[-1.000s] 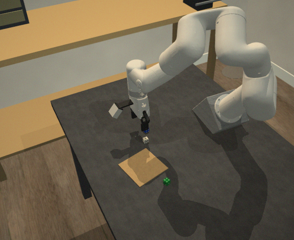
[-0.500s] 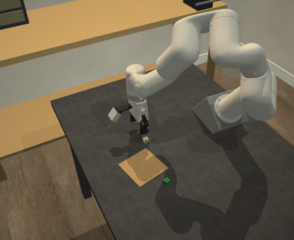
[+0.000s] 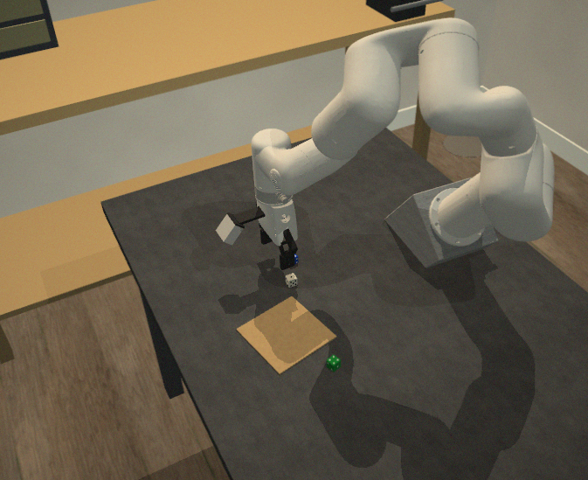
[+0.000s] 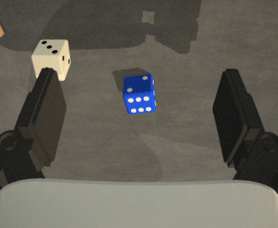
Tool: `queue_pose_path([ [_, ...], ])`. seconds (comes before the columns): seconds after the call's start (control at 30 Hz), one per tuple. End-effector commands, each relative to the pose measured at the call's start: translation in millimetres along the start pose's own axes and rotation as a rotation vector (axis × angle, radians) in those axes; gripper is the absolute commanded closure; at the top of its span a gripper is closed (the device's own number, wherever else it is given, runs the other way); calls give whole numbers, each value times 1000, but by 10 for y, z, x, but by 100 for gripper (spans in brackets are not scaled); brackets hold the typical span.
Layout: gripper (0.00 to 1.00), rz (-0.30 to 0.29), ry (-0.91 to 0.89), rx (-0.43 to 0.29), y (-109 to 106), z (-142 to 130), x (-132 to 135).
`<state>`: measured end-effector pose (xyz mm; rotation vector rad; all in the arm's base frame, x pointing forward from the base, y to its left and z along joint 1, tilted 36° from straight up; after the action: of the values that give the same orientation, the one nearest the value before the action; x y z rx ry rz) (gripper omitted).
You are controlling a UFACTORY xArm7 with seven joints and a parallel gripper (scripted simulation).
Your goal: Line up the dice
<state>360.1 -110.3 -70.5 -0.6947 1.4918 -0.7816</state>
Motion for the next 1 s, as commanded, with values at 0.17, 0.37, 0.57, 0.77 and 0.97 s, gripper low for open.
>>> queue_pose_path([
  [0.17,0,-3,0,4,-17,10,11],
  [0.37,0,-3,0,4,-17,10,11],
  [0.57,0,-3,0,4,-17,19,-12],
  [0.77,0,-3,0,4,-17,66,-124],
  [0.97,0,-3,0,4,-16,179,-393],
])
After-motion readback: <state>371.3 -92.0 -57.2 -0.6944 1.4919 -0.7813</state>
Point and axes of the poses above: the point where the finger pads meet when closed, its own y axis out along the fingers, its own x axis across the jaws, z = x × y, the point moved 5 cm from there along -y, back along the fingers, and after that the axes turned 6 degrees about y, right-handed, at the moved point
